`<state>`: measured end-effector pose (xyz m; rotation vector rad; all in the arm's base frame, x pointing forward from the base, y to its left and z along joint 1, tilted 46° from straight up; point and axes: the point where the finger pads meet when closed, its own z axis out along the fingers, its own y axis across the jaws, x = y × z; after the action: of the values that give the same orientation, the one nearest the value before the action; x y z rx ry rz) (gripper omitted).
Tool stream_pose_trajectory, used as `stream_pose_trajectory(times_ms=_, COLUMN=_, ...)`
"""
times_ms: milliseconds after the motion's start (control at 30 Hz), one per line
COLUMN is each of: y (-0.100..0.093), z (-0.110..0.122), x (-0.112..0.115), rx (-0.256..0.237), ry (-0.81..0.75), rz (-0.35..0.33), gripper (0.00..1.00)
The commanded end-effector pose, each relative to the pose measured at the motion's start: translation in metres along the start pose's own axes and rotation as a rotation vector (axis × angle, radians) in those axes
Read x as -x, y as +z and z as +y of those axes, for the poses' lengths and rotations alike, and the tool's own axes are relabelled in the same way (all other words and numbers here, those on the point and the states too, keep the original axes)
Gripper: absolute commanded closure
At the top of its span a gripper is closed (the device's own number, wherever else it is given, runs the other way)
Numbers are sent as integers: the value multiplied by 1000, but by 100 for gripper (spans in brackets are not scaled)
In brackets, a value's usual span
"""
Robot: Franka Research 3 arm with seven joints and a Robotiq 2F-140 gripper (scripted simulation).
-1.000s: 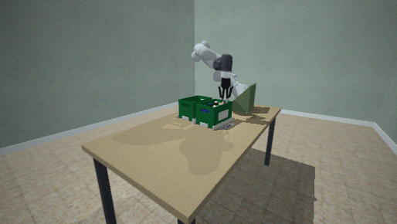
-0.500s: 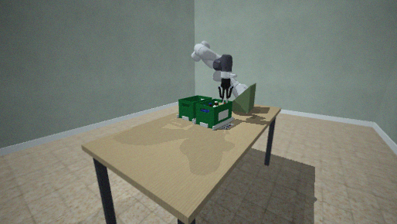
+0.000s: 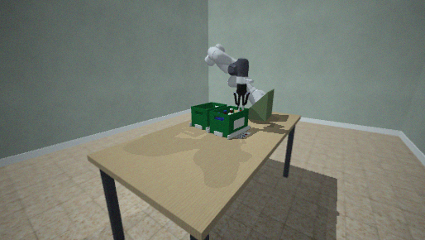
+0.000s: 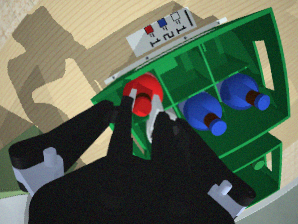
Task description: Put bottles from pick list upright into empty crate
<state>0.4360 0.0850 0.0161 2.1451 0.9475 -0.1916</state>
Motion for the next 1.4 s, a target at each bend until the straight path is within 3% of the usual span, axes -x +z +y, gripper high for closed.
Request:
stream_pose_trajectory(times_ms=0, y=-1, z=0, x=-2, rx=1, ry=3, rz=7, gripper=100)
stream_pose_trajectory(times_ms=567, y=-1, z=0, x=-2, rx=1, ry=3, rz=7, gripper=100)
stream_pose_trajectory(times_ms=600, y=1, z=0, x=-2, rx=1, ry=3, rz=7, gripper=62)
stream_pose_trajectory(times_ms=1367, y=1, z=0, x=-2, rx=1, ry=3, rz=7, gripper=62)
